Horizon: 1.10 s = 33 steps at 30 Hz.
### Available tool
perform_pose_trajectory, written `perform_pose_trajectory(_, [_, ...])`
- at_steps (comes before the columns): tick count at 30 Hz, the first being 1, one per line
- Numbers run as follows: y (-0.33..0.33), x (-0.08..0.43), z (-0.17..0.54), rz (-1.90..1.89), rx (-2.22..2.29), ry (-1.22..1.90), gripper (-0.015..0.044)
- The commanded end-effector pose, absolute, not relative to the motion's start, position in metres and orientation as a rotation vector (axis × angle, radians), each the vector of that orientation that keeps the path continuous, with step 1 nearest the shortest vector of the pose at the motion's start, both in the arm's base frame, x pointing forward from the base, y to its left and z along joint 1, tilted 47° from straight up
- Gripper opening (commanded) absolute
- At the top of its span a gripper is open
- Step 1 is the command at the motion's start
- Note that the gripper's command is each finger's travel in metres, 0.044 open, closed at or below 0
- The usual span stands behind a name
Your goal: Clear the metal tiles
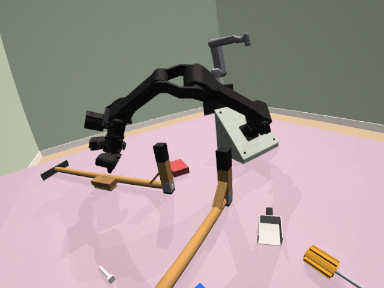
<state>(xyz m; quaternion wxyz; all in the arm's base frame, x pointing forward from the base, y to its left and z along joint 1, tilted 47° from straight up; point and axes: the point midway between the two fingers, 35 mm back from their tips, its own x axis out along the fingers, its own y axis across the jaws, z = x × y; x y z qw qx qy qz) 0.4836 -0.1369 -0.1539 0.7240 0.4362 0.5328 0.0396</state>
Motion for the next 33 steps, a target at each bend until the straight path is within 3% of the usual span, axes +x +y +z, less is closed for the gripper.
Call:
perform_pose_trajectory(1, [-0.133,0.487,-0.154,0.089,0.967,1.183,0.0])
perform_pose_trajectory(33, [-0.121,0.512,-0.139,0.089,0.968,1.183,0.0])
